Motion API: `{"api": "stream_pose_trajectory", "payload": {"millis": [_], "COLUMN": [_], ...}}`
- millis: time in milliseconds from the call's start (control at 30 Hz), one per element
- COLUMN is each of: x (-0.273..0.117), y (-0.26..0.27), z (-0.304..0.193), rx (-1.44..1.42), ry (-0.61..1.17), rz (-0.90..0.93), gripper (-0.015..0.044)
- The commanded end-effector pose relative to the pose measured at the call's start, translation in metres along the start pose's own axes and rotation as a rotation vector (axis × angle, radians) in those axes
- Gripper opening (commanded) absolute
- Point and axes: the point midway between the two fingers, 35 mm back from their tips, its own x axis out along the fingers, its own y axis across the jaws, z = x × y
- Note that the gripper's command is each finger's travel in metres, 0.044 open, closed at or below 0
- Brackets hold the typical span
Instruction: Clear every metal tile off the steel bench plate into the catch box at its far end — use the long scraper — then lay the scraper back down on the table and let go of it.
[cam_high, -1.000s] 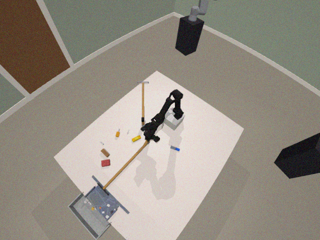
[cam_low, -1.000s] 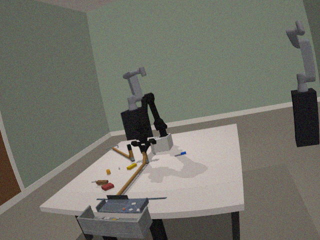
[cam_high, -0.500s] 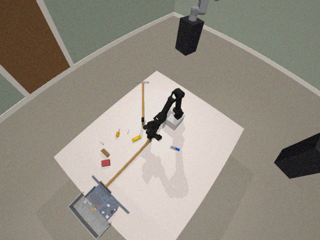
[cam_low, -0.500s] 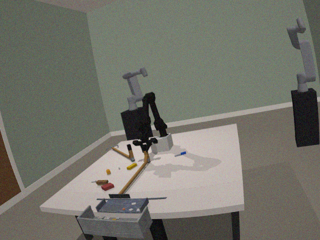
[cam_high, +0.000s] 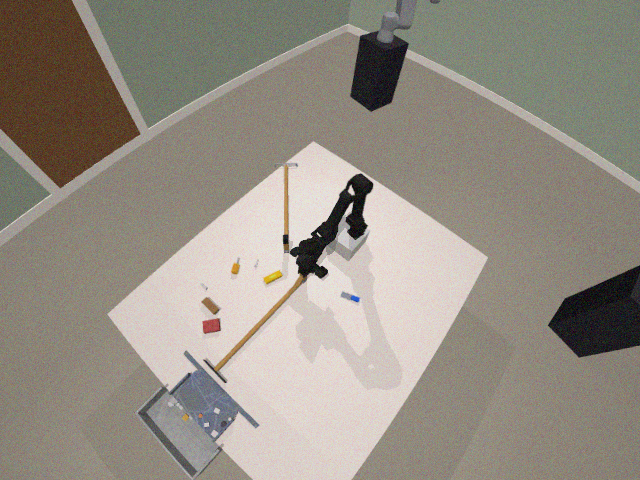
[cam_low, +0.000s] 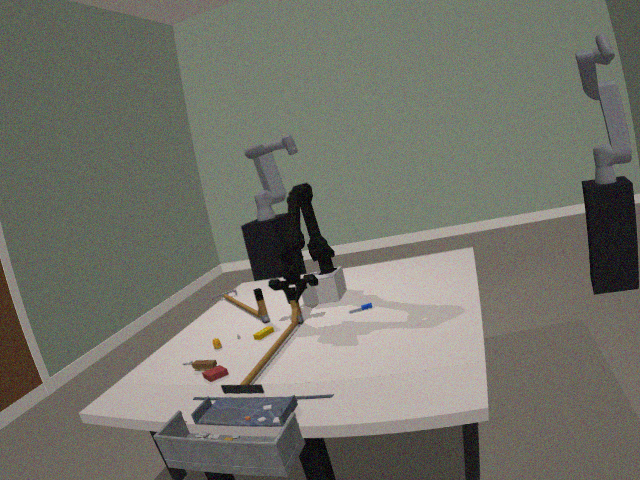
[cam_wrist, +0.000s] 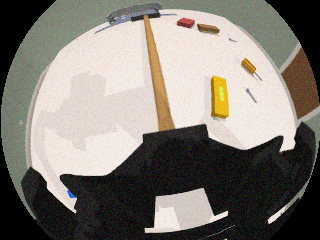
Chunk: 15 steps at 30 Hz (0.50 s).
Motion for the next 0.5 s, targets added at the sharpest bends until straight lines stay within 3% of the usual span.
{"api": "stream_pose_trajectory", "payload": {"millis": [0, 467], "x": [-0.0047, -0.0023], "y": [0.0025, 0.0003], "z": [-0.0056, -0.0012], "rx": [-0.004, 0.000], "ry": [-0.010, 0.000], "rz": [0.004, 0.000], "gripper": [0.0000, 0.0368]}}
